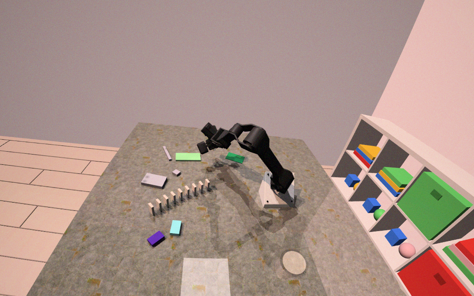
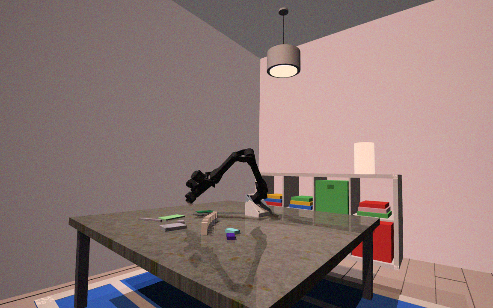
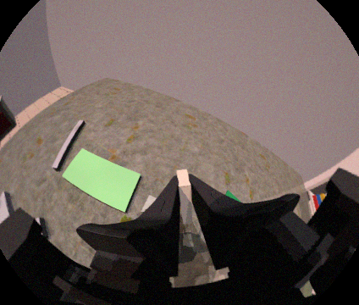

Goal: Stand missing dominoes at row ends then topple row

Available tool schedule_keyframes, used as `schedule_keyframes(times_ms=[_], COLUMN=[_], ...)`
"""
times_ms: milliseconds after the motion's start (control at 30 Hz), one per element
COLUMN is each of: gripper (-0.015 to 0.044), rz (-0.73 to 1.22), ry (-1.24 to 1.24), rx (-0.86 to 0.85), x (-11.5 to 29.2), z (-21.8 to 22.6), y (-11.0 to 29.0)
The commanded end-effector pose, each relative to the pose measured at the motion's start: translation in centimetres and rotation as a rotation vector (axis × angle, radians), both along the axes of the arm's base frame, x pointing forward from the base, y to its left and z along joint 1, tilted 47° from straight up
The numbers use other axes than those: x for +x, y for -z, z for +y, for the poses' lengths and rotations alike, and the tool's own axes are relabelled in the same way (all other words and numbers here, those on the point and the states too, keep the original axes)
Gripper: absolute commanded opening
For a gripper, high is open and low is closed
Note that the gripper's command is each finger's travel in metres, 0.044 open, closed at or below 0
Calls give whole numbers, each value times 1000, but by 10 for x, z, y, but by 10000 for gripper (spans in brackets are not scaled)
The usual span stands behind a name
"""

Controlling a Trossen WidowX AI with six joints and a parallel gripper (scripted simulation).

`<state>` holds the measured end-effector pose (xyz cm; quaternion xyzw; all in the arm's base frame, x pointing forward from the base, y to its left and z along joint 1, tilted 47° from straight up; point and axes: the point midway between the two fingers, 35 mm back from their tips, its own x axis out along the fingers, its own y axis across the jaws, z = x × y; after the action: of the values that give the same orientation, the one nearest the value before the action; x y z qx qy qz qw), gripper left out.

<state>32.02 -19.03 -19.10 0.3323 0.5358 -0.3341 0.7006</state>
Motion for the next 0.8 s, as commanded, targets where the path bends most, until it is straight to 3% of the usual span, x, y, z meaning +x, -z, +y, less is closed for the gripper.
schedule_keyframes(times_ms=[0, 767], gripper=[29, 29], rz=[-39, -290], ry=[23, 159], rx=[-52, -281], x=[1, -12], z=[1, 15], y=[-5, -42])
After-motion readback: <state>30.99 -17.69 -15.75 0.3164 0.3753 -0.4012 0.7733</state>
